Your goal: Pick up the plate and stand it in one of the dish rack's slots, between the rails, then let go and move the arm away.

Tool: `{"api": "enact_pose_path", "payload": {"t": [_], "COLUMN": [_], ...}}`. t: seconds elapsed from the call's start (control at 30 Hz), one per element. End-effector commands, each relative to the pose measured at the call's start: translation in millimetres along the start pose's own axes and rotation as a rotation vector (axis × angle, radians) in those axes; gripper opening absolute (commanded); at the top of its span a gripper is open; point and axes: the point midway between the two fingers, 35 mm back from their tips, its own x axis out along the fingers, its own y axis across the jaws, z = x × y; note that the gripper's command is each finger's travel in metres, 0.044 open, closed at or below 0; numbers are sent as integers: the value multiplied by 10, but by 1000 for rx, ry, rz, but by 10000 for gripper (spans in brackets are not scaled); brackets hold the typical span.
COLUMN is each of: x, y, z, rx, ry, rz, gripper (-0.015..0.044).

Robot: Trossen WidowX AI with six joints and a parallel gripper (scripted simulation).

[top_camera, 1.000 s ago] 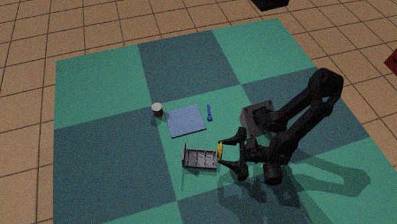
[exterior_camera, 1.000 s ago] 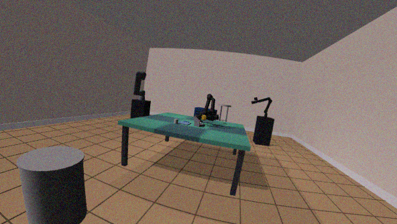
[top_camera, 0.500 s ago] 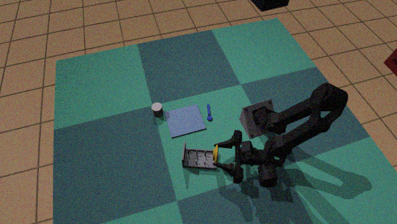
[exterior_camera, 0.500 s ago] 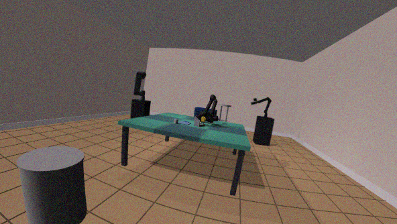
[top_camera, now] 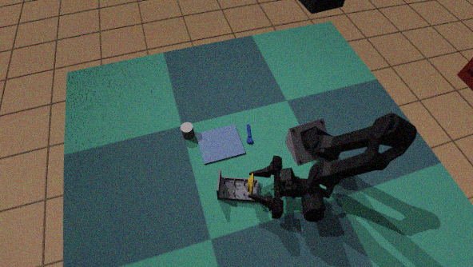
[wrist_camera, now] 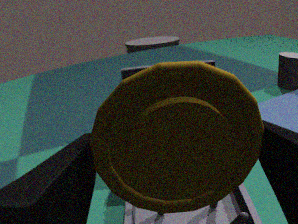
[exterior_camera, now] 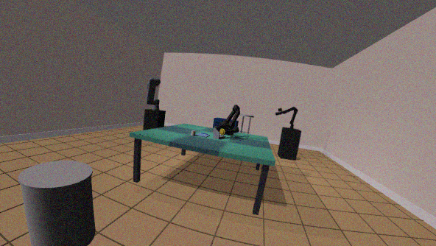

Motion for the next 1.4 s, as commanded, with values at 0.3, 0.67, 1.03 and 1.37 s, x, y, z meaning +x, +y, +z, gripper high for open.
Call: {"api": "enact_pose_path", "payload": {"t": [0.3, 0.67, 1.03, 1.37], "x": [49, 47, 47, 47], "y": [-67, -67, -67, -67], "z": [-199, -161, -160, -160], "rx": [0, -11, -5, -5], "ry": [-1, 7, 5, 5], "rz": [-2, -3, -3, -3], "gripper": [0, 0, 262, 400]}}
